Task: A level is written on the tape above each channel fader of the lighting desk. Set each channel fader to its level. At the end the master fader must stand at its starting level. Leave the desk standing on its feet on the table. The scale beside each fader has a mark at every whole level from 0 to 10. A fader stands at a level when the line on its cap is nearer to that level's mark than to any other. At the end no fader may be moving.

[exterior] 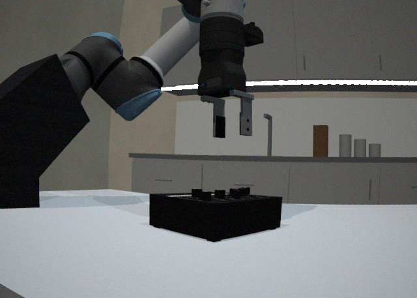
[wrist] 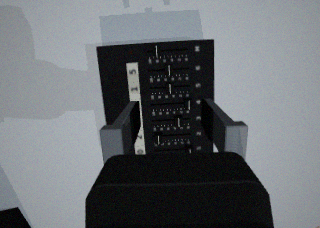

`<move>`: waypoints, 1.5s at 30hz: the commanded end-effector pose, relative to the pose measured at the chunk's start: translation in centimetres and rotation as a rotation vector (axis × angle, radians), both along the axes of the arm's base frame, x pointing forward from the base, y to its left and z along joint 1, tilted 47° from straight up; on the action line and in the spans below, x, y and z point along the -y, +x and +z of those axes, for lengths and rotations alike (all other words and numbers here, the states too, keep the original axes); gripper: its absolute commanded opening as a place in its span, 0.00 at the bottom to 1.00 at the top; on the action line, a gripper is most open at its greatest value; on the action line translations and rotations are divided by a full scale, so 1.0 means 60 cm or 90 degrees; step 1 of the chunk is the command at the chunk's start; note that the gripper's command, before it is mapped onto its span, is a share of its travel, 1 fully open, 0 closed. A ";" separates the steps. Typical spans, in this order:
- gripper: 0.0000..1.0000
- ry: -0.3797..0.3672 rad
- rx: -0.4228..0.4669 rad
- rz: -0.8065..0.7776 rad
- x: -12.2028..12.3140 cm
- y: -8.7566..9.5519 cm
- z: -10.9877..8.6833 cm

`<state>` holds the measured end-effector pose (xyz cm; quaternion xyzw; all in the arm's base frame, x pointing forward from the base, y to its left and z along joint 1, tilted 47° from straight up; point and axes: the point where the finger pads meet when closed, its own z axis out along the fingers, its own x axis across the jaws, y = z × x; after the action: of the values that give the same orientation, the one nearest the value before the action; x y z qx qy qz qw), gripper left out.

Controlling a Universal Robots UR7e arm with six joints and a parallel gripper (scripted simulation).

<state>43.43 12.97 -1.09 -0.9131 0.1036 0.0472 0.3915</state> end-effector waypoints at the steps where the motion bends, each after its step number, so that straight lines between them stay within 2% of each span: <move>1: 1.00 0.010 0.109 0.100 -0.006 0.002 -0.005; 12: 1.00 0.010 0.354 0.320 -0.019 0.002 -0.026; 14: 1.00 0.010 0.354 0.320 -0.019 0.002 -0.026; 27: 1.00 0.008 0.589 0.531 -0.027 0.006 -0.052; 39: 1.00 0.006 0.704 0.634 -0.030 0.010 -0.067; 45: 1.00 0.005 0.743 0.668 -0.030 0.012 -0.072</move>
<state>44.04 14.80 -5.21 -0.7372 -0.5410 -0.2491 0.3191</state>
